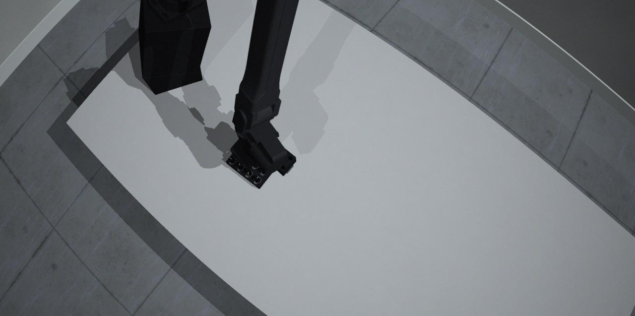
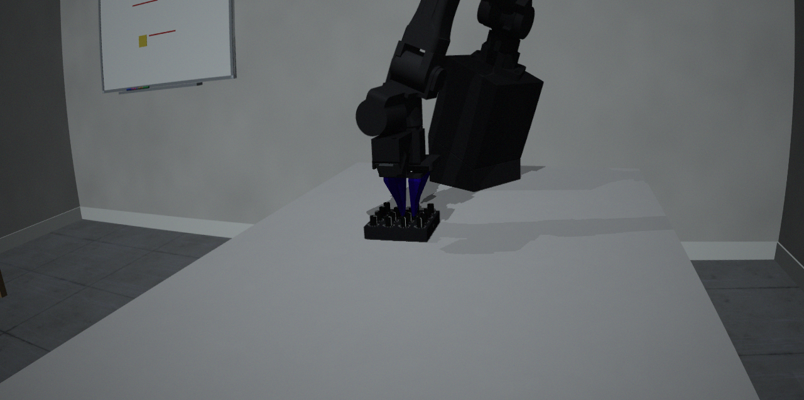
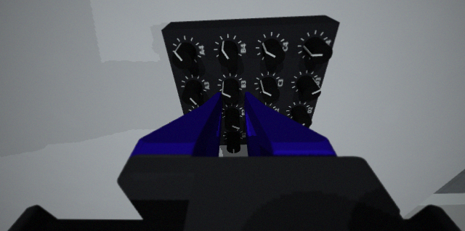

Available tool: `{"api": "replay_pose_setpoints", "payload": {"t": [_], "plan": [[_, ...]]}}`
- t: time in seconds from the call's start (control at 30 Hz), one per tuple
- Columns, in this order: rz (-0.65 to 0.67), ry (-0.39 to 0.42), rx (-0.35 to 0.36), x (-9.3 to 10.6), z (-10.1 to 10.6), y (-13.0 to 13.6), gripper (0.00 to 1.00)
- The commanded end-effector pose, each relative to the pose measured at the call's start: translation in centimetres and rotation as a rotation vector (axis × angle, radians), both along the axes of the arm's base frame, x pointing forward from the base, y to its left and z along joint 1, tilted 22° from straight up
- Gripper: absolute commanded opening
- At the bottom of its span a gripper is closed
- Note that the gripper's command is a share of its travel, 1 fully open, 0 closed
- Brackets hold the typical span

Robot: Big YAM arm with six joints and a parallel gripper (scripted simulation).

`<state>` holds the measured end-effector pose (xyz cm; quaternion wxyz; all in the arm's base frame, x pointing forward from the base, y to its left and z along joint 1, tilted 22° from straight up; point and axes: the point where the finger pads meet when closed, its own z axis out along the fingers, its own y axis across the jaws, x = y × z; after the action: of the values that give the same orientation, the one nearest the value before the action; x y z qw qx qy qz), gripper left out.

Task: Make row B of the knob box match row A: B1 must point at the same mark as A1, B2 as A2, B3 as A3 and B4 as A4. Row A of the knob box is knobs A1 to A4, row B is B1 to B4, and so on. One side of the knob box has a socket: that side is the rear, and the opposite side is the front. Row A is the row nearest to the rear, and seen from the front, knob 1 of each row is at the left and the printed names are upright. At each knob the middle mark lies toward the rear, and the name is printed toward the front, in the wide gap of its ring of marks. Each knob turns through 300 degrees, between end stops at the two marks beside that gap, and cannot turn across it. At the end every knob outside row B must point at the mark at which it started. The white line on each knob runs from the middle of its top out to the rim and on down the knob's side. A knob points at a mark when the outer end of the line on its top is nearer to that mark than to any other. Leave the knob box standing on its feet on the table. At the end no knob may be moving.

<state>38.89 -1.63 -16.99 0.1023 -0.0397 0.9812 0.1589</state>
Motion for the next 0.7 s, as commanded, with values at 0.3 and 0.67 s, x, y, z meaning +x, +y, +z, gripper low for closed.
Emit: {"api": "replay_pose_setpoints", "payload": {"t": [0.3,0.67], "plan": [[-0.003,-0.014,-0.006,0.85,-0.14,0.05,0.07],[-0.003,-0.014,-0.006,0.84,-0.15,0.07,0.07]]}}
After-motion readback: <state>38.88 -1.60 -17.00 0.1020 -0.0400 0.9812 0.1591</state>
